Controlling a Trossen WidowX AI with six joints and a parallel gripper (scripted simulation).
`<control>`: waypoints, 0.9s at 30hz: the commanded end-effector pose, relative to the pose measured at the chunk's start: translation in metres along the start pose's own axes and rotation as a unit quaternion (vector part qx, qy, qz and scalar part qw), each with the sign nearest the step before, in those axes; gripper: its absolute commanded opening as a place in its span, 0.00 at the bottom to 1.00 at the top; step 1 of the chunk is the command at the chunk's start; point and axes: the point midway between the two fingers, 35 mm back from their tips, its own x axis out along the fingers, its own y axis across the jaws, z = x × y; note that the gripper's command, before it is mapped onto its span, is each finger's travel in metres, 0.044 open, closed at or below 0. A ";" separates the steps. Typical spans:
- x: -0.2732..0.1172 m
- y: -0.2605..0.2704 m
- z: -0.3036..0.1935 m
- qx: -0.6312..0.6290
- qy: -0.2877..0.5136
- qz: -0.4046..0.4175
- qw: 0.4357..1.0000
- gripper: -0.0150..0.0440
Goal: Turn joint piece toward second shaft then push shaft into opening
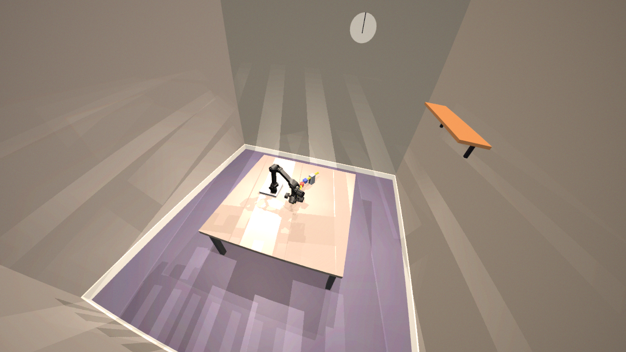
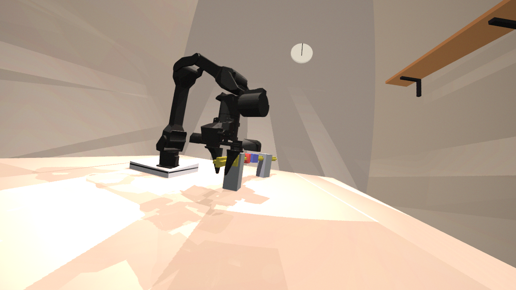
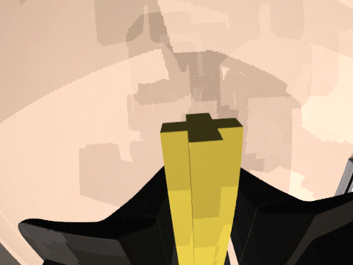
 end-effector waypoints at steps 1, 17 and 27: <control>0.000 0.000 0.000 -0.001 0.001 0.000 1.000 0.50; 0.000 0.000 0.000 -0.001 0.001 0.000 1.000 1.00; -0.020 0.000 0.000 -0.001 0.001 0.000 1.000 1.00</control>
